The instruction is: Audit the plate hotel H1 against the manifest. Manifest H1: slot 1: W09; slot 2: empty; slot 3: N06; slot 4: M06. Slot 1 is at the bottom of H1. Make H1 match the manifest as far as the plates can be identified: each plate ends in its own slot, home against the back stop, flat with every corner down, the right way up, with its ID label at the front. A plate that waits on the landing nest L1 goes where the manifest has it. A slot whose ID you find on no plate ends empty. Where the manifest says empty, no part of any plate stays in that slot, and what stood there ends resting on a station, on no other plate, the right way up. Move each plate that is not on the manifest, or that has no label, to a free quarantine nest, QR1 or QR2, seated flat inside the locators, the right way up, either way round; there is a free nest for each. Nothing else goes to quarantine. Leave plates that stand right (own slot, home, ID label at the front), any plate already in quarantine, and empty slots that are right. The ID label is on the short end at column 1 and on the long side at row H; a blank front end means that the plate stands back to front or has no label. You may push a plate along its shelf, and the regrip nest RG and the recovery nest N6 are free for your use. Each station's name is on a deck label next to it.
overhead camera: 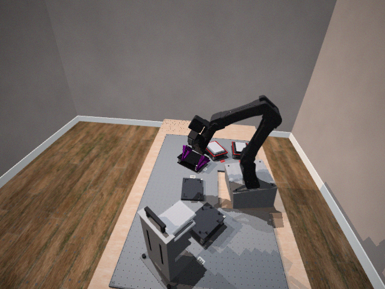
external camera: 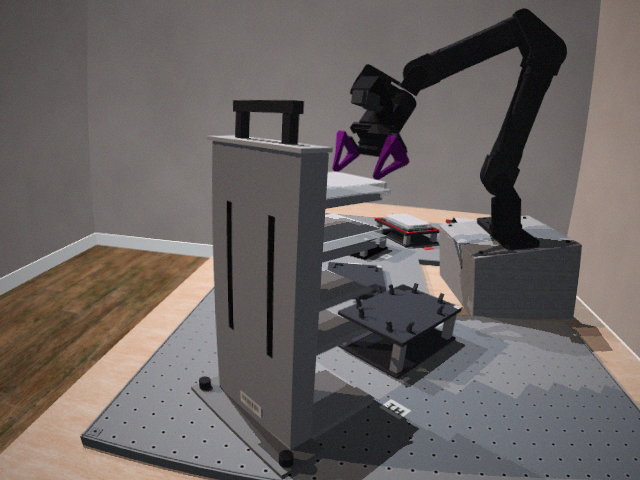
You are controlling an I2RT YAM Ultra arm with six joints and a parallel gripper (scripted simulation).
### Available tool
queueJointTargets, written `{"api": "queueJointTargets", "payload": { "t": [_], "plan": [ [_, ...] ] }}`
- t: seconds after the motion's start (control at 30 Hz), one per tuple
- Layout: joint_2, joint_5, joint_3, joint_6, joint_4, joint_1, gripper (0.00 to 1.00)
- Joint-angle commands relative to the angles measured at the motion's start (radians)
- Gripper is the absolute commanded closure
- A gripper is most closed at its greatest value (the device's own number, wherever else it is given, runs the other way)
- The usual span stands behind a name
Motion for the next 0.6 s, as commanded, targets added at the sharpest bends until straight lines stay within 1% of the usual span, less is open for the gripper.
{"api": "queueJointTargets", "payload": {
  "t": [0.0,0.33,0.4,0.57],
  "plan": [
    [-0.047,0.017,-0.011,0.063,0.029,0.033,0.0],
    [-0.144,0.112,-0.082,0.196,0.08,0.178,0.0],
    [-0.144,0.112,-0.082,0.196,0.08,0.178,0.0],
    [-0.186,0.17,-0.112,0.265,0.103,0.26,0.0]
  ]
}}
